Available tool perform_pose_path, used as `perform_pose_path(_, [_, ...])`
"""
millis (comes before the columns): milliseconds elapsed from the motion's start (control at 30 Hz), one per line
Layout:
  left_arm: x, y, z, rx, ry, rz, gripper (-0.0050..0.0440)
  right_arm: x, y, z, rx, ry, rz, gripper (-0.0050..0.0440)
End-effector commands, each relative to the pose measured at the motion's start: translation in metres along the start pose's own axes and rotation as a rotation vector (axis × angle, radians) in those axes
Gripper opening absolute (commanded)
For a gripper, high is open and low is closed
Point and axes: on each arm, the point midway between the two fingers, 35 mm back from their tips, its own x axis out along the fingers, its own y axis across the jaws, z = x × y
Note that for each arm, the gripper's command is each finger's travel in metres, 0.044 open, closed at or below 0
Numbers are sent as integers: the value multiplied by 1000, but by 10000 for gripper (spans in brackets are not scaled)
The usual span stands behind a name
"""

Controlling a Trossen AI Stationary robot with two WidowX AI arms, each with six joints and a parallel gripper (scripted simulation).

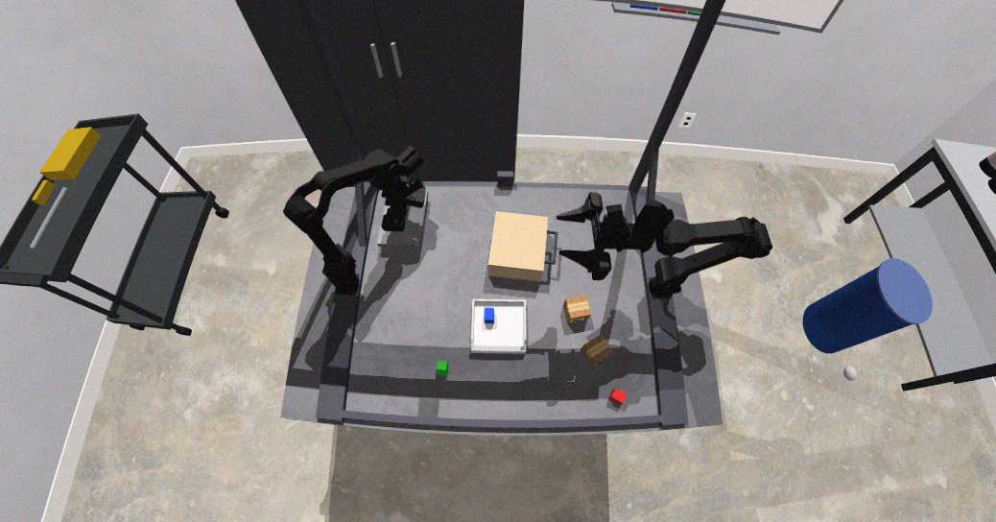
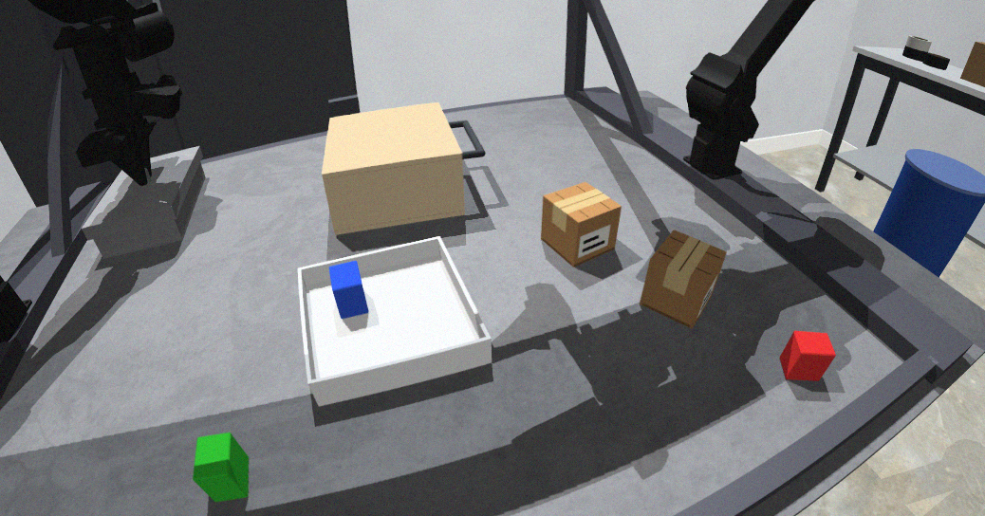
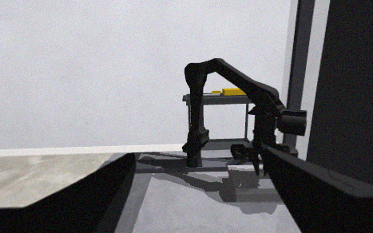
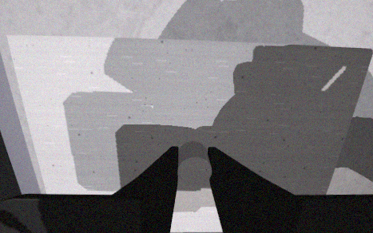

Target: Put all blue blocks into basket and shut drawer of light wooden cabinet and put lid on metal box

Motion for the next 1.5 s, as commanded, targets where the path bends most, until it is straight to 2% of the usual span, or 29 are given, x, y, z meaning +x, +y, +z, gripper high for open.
perform_pose_path(0, [-3, 0, 10, 2, -28, 1, 400, -15, 8, 4, -1, -35, 48, 136])
perform_pose_path(667, [-3, 0, 10, 2, -28, 1, 400, -14, 8, 4, -1, -33, 46, 136])
perform_pose_path(933, [-3, 0, 10, 2, -28, 1, 400, -27, 8, 4, -1, -36, 50, 136])
perform_pose_path(1033, [-3, 0, 10, 2, -28, 1, 400, -19, 7, 4, -1, -27, 36, 136])
perform_pose_path(1067, [-3, 0, 10, 2, -28, 1, 400, -40, 7, 4, -1, -36, 49, 136])
perform_pose_path(1133, [-3, 0, 10, 2, -28, 1, 400, -50, 8, 5, -1, -41, 56, 136])
perform_pose_path(1267, [-3, 0, 10, 2, -28, 1, 400, -65, 7, 4, -1, -35, 48, 136])
perform_pose_path(1300, [-3, 0, 10, 2, -28, 1, 400, -53, 6, 3, -1, -27, 37, 136])
perform_pose_path(1367, [-3, 0, 10, 2, -28, 1, 400, -53, 6, 3, -1, -27, 37, 136])
perform_pose_path(1400, [-3, 0, 10, 2, -28, 1, 400, -72, 5, 3, -1, -36, 50, 136])
perform_pose_path(1467, [-3, 0, 10, 2, -28, 1, 400, -83, 6, 3, -1, -39, 54, 136])
